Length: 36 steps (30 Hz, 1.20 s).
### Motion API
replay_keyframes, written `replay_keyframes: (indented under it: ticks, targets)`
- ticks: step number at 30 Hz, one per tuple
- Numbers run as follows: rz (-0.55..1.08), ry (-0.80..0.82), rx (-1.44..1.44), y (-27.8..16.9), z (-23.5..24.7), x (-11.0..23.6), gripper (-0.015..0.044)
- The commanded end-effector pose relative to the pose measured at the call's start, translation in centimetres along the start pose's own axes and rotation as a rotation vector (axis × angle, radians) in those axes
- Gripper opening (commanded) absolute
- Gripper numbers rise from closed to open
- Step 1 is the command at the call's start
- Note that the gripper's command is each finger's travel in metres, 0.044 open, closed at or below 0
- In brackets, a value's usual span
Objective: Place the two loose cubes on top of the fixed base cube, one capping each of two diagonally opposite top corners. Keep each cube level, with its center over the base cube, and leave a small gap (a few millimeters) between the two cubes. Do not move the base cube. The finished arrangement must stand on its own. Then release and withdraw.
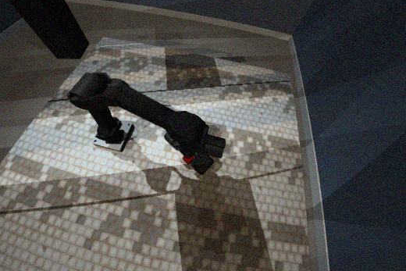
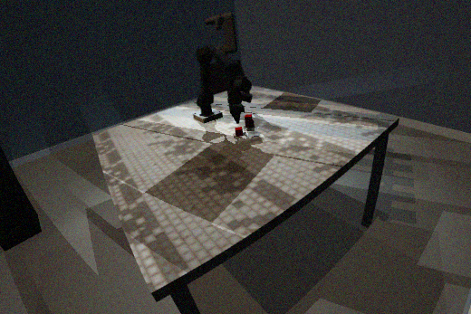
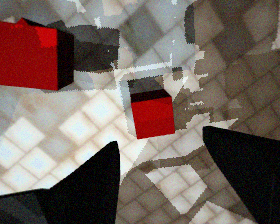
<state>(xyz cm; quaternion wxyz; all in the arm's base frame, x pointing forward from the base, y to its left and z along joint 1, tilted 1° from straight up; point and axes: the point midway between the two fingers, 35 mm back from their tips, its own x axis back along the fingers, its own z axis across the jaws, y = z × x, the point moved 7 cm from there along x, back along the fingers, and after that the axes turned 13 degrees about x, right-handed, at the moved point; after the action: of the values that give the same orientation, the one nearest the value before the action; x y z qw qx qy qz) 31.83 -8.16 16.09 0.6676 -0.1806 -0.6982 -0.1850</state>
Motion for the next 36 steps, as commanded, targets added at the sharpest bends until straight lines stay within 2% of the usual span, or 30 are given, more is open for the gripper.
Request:
replay_keyframes:
  ticks: [1,32,36]
  targets:
    - [-0.003,-0.006,0.005,0.0,0.0,-0.8,0.0265]
    - [-0.003,-0.006,0.005,0.0,0.0,-5.5,0.0265]
    - [-0.003,-0.006,0.005,0.0,0.0,-5.5,0.016]
